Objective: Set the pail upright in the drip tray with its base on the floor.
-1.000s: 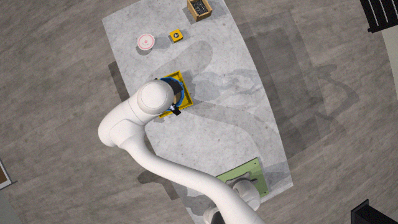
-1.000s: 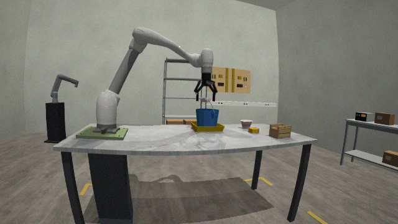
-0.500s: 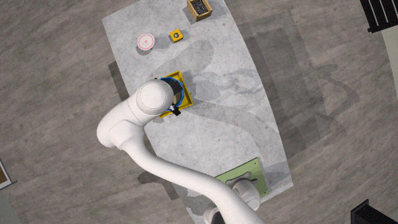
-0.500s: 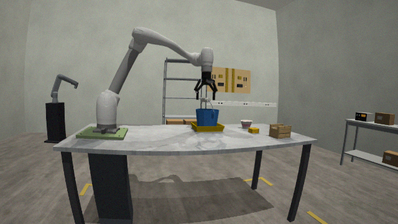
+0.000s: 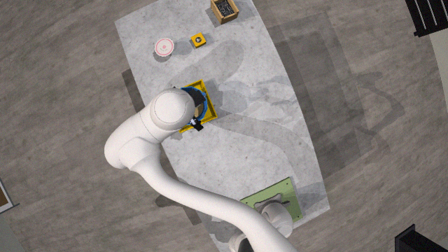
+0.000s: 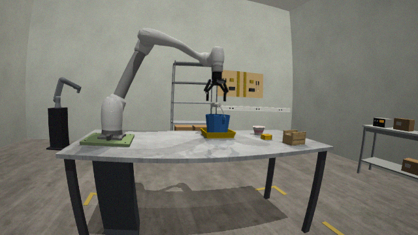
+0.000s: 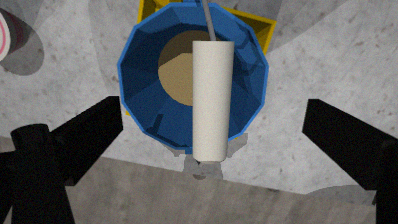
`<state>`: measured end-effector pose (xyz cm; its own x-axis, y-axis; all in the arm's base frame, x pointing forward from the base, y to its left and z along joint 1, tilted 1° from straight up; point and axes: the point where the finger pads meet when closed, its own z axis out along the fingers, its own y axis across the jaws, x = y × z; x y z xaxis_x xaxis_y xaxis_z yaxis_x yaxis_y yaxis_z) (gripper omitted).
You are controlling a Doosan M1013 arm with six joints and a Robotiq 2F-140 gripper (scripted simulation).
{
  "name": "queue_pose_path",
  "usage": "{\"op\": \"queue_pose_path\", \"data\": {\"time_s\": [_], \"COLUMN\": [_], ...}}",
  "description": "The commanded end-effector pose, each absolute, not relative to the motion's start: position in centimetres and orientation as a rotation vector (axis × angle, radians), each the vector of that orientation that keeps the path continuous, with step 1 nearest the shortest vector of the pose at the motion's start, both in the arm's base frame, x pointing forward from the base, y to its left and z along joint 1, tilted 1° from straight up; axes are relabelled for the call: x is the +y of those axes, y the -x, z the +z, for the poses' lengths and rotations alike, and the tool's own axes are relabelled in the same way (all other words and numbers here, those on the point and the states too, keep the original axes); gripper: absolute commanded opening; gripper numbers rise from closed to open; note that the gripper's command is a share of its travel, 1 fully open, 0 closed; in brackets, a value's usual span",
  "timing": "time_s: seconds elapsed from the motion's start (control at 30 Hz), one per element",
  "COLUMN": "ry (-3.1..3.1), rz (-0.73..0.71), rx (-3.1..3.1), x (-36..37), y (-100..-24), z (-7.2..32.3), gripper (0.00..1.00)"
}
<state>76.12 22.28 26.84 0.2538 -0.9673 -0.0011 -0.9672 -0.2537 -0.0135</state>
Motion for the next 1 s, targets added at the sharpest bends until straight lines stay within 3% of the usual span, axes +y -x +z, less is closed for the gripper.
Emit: {"op": "queue_pose_path", "data": {"time_s": [0.0, 0.97], "ry": [2.477, 2.477], "rz": [-0.012, -0.012], "rx": [1.911, 1.911], "x": [22.3, 22.3], "y": [-76.1, -76.1], "z": [27.9, 31.1], "gripper": [1.00, 1.00]}}
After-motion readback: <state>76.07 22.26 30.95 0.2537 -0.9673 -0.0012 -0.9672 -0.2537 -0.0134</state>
